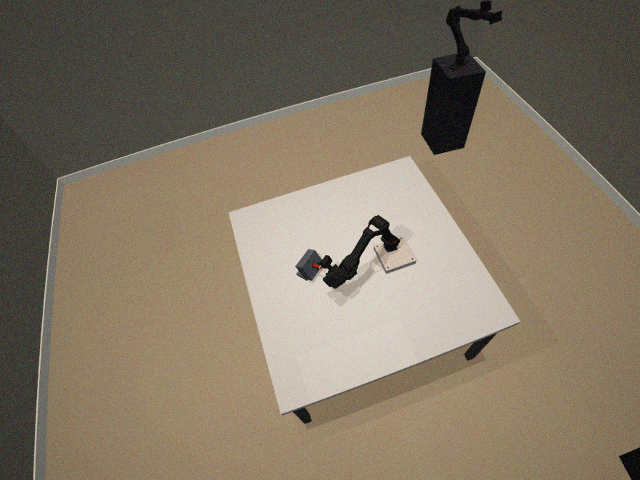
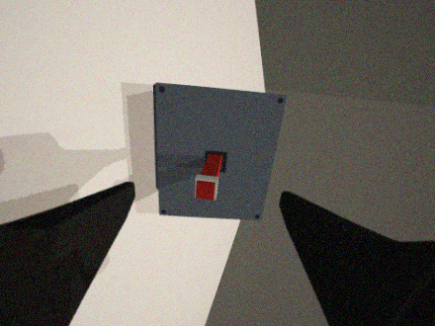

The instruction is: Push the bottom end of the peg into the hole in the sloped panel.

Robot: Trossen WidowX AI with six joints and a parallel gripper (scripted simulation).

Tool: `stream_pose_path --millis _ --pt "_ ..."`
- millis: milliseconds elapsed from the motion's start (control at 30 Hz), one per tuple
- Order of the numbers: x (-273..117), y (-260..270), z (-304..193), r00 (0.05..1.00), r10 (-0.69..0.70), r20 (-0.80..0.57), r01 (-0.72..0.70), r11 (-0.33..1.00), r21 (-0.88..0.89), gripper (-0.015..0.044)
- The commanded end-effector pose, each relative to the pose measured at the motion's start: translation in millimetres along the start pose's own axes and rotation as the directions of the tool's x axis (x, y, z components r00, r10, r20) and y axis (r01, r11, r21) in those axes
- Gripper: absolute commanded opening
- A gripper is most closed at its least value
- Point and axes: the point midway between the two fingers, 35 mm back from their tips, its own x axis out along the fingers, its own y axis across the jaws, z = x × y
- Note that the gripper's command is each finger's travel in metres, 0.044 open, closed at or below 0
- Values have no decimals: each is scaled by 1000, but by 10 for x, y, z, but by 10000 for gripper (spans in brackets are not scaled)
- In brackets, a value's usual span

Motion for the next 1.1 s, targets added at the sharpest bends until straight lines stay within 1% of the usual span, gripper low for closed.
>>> stream_pose_path --millis 0,1067 --pt "-69 1 7 1000 -2 1 2 1000 4 440" --pt "-549 30 5 1000 -6 3 6 1000 -3 440"
